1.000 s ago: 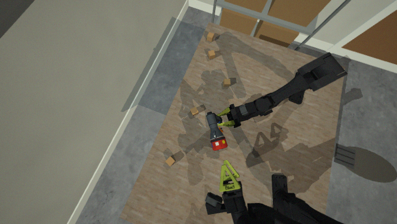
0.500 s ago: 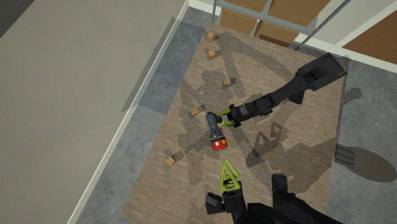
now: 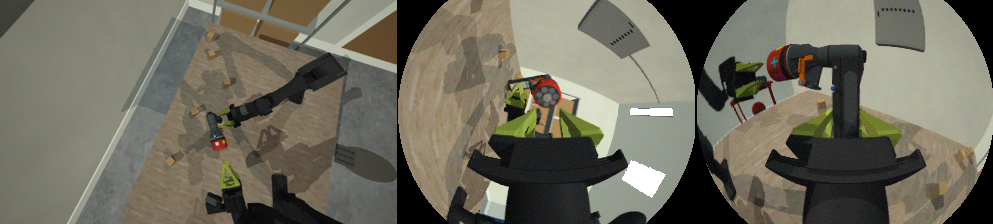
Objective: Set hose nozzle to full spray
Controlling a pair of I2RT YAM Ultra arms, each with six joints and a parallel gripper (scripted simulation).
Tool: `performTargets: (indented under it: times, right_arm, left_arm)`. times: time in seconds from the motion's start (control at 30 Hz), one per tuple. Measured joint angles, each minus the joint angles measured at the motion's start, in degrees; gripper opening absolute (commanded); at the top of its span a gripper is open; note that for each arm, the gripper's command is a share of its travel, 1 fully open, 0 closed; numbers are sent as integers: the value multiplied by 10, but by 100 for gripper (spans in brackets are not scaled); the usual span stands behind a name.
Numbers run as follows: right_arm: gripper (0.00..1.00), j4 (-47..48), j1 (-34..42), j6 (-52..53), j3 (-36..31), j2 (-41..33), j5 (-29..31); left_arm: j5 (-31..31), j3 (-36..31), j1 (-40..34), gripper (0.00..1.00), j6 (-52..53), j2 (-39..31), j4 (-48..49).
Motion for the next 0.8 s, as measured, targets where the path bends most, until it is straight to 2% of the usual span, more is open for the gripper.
performTargets:
  times: [0.43, 0.8]
  right_arm:
    - [35, 0, 0, 0, 0, 0, 0]
    - [35, 0, 0, 0, 0, 0, 0]
  left_arm:
    - [-6, 14, -4, 37, 0, 0, -20]
    - [-46, 111, -25, 37, -3, -17, -138]
